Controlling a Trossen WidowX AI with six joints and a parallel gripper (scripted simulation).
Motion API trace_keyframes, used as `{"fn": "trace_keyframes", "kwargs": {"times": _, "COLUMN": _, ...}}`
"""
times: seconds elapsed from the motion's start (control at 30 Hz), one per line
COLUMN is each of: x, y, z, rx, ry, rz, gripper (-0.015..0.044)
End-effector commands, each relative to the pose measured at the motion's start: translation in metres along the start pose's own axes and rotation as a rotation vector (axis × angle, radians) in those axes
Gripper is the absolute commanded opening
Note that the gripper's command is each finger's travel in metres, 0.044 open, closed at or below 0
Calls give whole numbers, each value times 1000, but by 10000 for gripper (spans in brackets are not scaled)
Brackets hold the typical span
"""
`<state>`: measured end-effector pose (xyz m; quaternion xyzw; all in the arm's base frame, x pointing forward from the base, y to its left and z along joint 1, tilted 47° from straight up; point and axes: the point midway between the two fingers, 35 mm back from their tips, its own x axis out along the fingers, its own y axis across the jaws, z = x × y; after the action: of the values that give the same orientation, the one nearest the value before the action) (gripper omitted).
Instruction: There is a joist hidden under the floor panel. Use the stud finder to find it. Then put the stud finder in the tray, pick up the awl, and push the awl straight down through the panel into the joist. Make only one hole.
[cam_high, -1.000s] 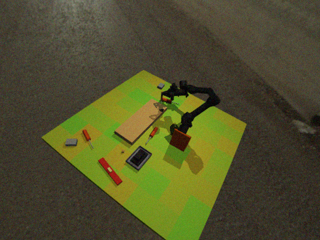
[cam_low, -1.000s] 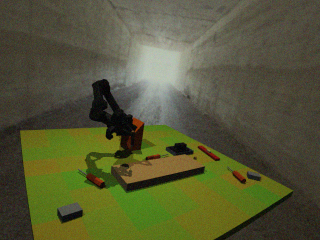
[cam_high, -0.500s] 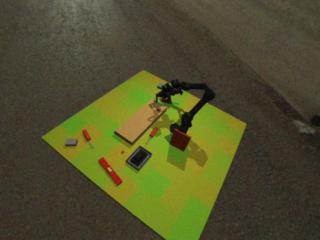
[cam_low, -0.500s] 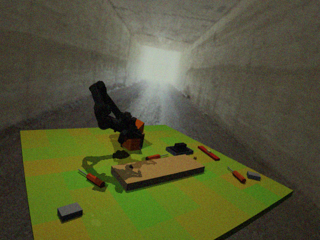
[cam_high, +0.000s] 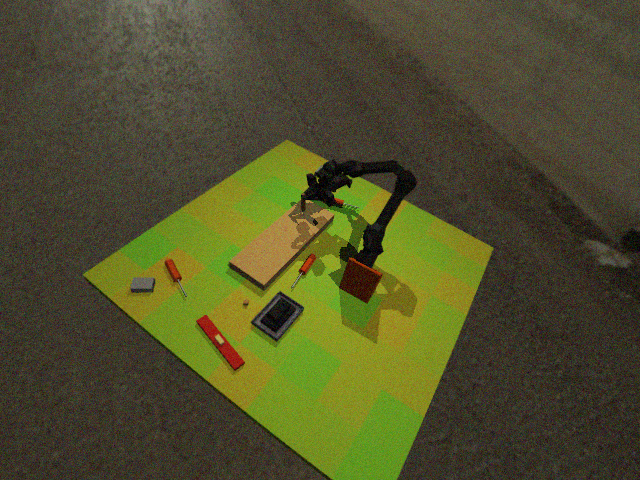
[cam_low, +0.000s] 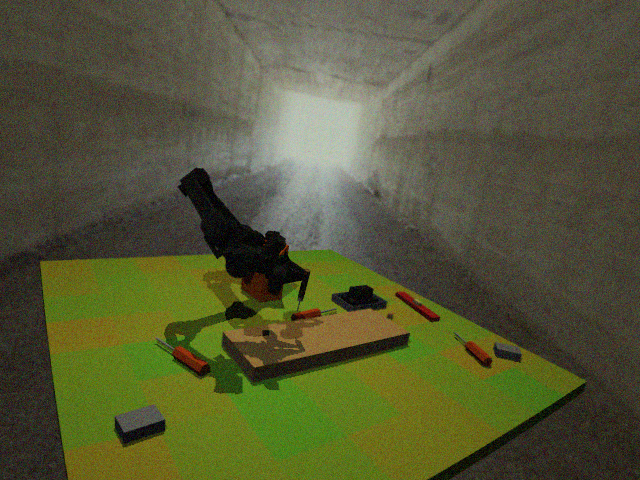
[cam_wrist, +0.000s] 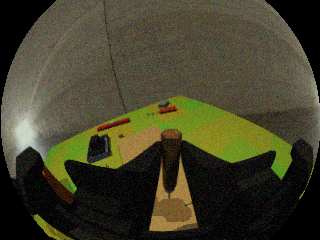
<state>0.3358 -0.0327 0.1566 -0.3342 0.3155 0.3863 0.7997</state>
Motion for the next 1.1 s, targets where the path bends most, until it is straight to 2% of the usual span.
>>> {"fn": "trace_keyframes", "kwargs": {"times": 0.0, "x": 13, "y": 2, "z": 1, "rx": -34, "ry": 4, "rz": 63, "gripper": 0}}
{"fn": "trace_keyframes", "kwargs": {"times": 0.7, "x": 85, "y": 26, "z": 10, "rx": -227, "ry": -24, "rz": 429, "gripper": 0}}
{"fn": "trace_keyframes", "kwargs": {"times": 1.07, "x": 88, "y": 26, "z": 5, "rx": -233, "ry": -26, "rz": 440, "gripper": 0}}
